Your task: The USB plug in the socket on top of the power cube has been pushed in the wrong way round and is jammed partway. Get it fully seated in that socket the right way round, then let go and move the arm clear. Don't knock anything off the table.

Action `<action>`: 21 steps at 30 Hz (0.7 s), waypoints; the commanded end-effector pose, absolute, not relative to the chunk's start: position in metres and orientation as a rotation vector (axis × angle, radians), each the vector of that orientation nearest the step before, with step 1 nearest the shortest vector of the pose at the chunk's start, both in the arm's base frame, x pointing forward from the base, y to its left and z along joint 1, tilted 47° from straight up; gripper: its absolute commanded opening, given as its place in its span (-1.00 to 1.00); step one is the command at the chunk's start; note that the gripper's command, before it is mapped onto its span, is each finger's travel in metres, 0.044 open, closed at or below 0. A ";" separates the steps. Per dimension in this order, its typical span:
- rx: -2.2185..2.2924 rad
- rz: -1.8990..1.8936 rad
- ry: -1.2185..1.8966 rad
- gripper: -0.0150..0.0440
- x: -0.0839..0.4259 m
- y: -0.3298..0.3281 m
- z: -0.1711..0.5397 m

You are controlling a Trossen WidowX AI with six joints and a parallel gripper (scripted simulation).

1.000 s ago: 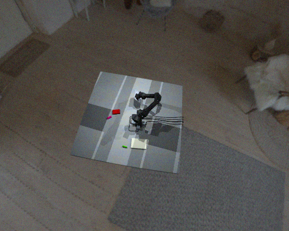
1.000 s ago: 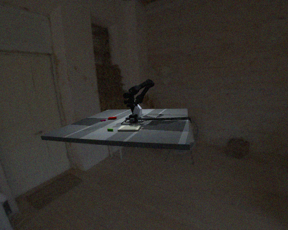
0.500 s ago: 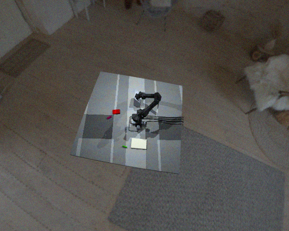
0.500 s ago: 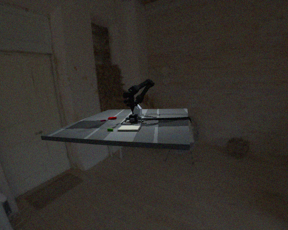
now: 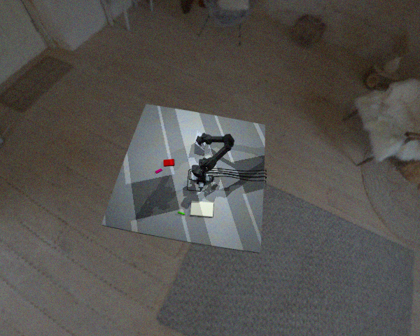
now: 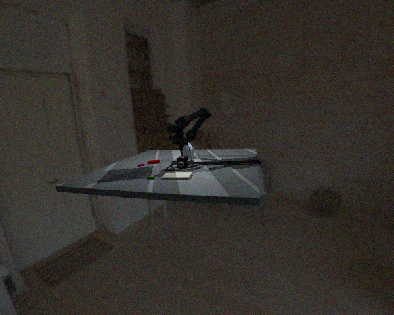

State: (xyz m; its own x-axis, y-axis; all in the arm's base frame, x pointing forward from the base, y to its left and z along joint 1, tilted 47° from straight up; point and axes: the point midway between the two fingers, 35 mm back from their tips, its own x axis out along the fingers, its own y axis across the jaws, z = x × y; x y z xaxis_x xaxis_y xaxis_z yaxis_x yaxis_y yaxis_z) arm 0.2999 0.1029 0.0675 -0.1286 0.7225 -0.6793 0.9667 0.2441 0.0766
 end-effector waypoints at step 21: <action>1.532 -0.512 1.908 -0.49 0.303 0.093 0.077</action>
